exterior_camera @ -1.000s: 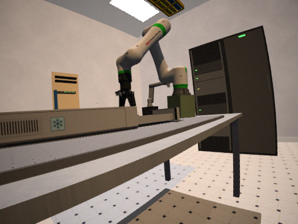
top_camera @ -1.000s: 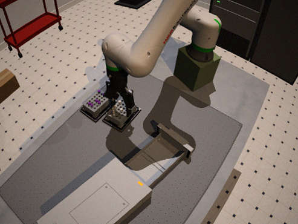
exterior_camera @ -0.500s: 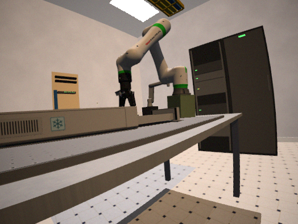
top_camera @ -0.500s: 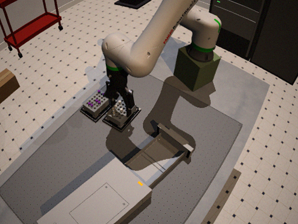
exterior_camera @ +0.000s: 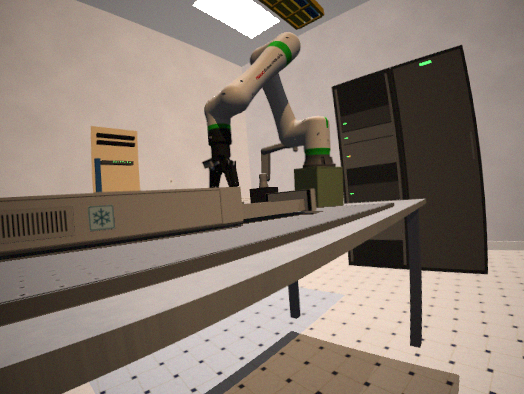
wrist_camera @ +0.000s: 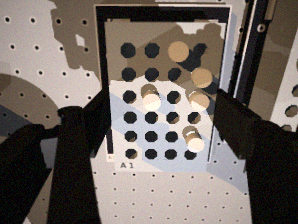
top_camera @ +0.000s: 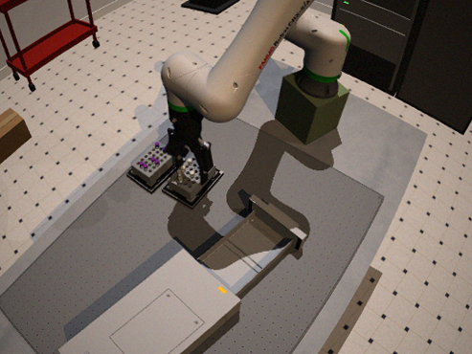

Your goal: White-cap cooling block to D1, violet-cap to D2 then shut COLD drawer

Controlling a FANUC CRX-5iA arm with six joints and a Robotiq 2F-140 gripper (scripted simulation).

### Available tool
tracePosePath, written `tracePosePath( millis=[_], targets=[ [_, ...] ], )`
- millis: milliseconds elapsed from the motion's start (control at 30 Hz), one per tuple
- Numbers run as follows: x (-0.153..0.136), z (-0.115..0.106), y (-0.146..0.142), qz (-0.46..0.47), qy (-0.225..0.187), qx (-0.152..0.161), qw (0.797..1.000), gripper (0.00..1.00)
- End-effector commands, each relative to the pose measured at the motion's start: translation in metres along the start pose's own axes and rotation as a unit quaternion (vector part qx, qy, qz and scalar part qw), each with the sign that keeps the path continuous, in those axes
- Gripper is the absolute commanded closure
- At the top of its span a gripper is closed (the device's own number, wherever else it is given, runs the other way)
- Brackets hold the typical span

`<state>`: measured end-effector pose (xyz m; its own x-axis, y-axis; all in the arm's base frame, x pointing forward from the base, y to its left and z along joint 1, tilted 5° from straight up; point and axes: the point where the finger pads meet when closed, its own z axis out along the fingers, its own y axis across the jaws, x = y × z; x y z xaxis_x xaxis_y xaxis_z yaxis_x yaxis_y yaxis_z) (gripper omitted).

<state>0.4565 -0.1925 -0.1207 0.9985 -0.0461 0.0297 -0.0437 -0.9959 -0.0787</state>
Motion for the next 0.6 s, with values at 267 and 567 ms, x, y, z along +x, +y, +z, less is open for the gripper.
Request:
tracePosePath(
  millis=[267,567],
  targets=[
    [0.0009,-0.0009,0.0004,0.0,0.001,0.0,1.0,0.54],
    [0.0009,-0.0009,0.0004,0.0,0.001,0.0,1.0,0.42]
  ],
)
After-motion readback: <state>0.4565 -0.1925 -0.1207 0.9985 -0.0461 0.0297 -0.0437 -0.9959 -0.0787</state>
